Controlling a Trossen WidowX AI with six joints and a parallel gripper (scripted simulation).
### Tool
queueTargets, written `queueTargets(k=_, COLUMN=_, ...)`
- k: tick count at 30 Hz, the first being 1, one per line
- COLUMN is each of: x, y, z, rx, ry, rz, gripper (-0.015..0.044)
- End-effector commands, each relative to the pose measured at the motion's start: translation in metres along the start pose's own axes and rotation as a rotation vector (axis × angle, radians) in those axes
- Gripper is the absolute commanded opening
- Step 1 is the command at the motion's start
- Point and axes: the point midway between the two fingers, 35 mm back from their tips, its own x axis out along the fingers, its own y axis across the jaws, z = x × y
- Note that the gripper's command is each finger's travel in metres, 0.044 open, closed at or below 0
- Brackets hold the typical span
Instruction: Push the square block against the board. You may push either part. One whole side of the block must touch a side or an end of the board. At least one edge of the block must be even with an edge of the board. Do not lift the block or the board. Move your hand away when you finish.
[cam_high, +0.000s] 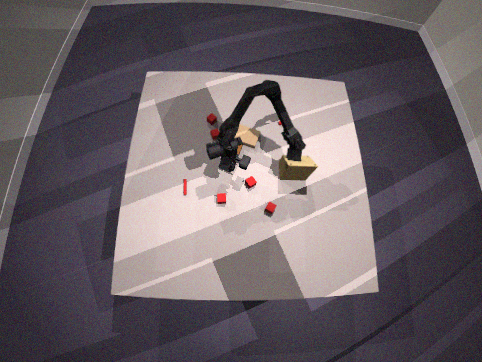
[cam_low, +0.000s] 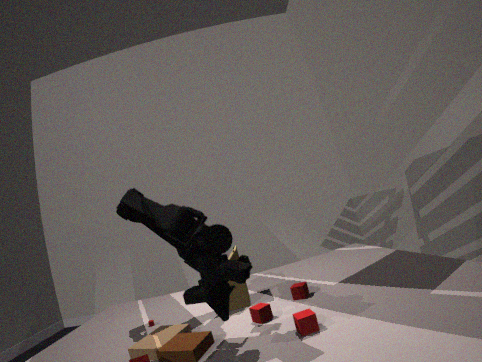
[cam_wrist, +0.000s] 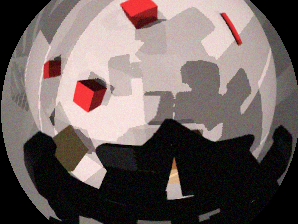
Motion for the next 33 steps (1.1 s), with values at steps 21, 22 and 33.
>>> queueTargets(k=21, x=0.000, y=-0.054, z=-0.038, rx=0.662, ry=-0.003, rz=0.009, gripper=0.0000)
queueTargets(k=22, x=0.000, y=-0.056, z=-0.040, rx=0.696, ry=-0.003, rz=0.009, gripper=0.0000)
queueTargets(k=33, x=-0.001, y=-0.082, z=-0.066, rx=1.071, ry=0.004, rz=0.009, gripper=0.0000)
